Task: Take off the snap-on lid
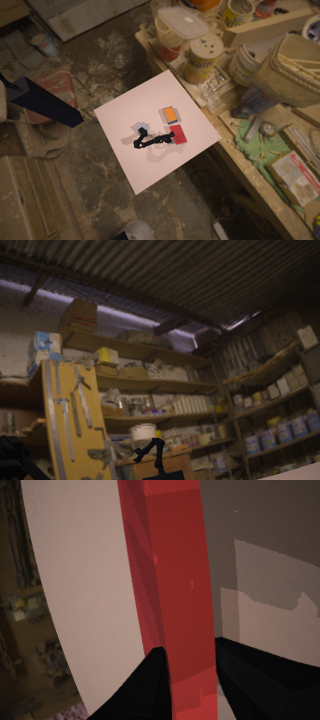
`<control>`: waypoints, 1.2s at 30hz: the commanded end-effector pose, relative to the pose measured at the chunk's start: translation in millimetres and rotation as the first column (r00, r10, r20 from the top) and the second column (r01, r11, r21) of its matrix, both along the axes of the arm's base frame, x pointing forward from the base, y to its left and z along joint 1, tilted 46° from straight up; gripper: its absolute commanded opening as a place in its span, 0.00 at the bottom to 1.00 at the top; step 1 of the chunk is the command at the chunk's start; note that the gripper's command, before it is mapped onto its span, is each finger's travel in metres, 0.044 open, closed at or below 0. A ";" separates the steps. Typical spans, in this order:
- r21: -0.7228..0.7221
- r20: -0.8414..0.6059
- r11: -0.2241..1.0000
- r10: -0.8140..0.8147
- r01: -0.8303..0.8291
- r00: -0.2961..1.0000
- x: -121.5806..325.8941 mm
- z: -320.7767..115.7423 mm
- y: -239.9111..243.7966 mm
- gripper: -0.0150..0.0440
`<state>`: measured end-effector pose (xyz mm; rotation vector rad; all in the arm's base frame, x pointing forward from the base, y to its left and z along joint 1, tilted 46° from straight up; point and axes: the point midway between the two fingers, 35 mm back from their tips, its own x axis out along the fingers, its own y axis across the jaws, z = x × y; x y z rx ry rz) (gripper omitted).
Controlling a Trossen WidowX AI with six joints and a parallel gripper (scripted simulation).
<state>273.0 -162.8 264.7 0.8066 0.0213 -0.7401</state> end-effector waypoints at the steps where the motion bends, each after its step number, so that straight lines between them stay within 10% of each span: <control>1: 0.007 -0.021 1.000 -0.016 0.016 1.000 -2.4 -11.2 -6.3 0.25; 36: 0.005 -0.021 1.000 -0.016 0.016 1.000 -2.7 -30.3 -26.5 0.25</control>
